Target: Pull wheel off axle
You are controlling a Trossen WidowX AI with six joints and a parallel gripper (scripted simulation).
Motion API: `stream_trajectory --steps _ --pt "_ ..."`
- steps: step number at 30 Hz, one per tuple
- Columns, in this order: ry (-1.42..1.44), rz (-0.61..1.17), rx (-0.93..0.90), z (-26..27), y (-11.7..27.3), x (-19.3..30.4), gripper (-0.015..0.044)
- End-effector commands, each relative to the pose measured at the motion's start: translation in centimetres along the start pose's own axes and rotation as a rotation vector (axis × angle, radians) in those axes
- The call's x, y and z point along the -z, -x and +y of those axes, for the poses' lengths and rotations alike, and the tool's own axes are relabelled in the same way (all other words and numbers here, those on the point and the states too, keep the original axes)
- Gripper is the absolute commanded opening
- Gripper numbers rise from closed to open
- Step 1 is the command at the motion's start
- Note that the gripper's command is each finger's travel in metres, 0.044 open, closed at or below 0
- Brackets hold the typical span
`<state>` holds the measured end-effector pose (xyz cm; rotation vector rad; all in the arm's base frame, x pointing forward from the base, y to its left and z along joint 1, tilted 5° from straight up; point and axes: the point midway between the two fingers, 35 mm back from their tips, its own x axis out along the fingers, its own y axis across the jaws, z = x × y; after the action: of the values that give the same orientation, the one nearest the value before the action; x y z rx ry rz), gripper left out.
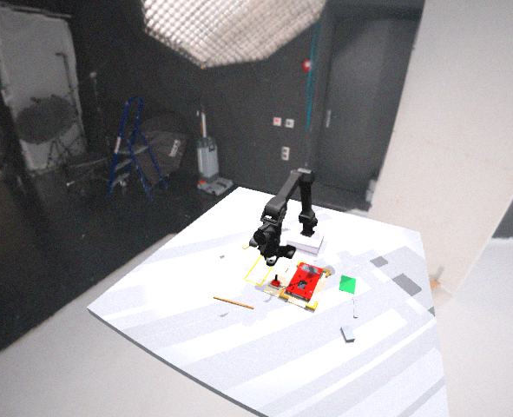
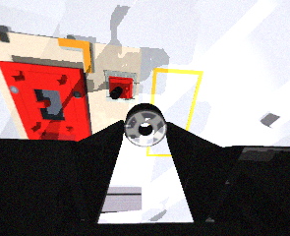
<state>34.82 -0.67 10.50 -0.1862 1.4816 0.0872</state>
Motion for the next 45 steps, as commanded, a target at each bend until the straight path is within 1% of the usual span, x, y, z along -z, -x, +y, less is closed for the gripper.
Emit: stream_trajectory --steps 1,10,17,27,37,45 --pt "-0.005 -0.001 -0.004 -2.1 0.1 1.4 0.0" --pt "0.001 -0.002 0.001 -5.6 0.4 4.1 0.0" --pt "0.004 -0.002 0.002 -5.9 -0.1 4.4 0.0" --pt "0.004 -0.002 0.002 -6.0 -2.7 4.2 0.0" --pt "0.004 -0.002 0.002 -5.9 -9.6 4.3 0.0" --pt "0.004 -0.001 0.002 -5.9 -10.1 4.4 0.0"
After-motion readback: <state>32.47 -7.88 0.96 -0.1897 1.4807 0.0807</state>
